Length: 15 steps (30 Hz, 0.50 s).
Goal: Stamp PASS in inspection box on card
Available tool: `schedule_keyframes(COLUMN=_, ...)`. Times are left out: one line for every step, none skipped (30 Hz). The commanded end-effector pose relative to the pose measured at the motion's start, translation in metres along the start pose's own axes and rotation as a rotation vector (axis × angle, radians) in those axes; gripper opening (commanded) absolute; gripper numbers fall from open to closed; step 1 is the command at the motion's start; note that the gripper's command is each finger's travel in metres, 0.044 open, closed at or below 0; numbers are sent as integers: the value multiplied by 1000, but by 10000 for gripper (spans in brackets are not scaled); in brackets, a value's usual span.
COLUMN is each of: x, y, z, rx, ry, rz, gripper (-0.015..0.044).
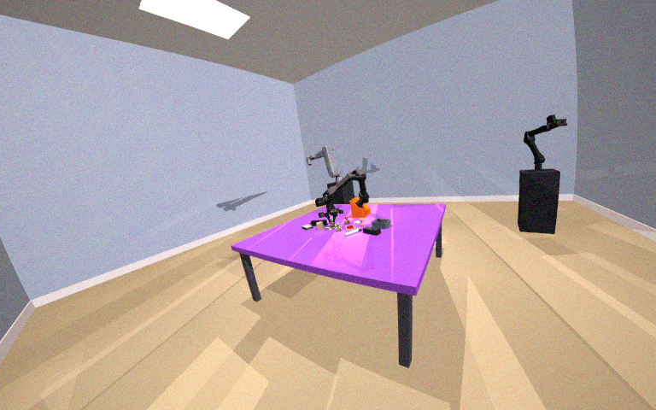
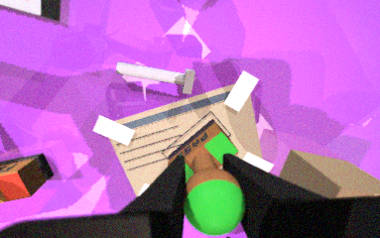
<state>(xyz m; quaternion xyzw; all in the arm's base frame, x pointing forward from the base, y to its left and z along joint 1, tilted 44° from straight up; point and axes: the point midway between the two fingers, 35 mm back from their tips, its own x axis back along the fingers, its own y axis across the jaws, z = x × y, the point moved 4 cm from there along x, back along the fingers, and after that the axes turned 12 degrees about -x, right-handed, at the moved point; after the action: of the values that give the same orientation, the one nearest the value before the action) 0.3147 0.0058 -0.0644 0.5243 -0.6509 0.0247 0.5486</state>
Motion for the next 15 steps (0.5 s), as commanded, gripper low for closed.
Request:
schedule_keyframes(x=-1, y=1, z=0, rx=-7, ry=-5, rz=-4, gripper=0)
schedule_keyframes(x=-1, y=1, z=0, rx=-7, ry=-5, rz=-4, gripper=0)
schedule_keyframes(x=-1, y=1, z=0, rx=-7, ry=-5, rz=-4, gripper=0)
schedule_keyframes(x=-1, y=1, z=0, rx=-7, ry=-5, rz=-4, gripper=0)
schedule_keyframes(x=-1, y=1, z=0, rx=-7, ry=-5, rz=-4, gripper=0)
schedule_keyframes(x=-2, y=1, z=0, rx=-7, ry=-4, rz=-4, gripper=0)
schedule_keyframes(x=-2, y=1, z=0, rx=-7, ry=-4, rz=-5, gripper=0)
schedule_keyframes(x=-2, y=1, z=0, rx=-7, ry=-4, rz=-5, gripper=0)
schedule_keyframes(x=-2, y=1, z=0, rx=-7, ry=-4, rz=-5, gripper=0)
schedule_keyframes(x=-2, y=1, z=0, rx=-7, ry=-4, rz=-5, gripper=0)
schedule_keyframes(x=-3, y=1, z=0, rx=-7, ry=-4, rz=-5, gripper=0)
schedule_keyframes(x=-3, y=1, z=0, rx=-7, ry=-4, rz=-5, gripper=0)
schedule_keyframes(x=-3, y=1, z=0, rx=-7, ry=-4, rz=-5, gripper=0)
schedule_keyframes(x=-3, y=1, z=0, rx=-7, ry=-4, rz=-5, gripper=0)
schedule_keyframes(x=-3, y=1, z=0, rx=-7, ry=-4, rz=-5, gripper=0)
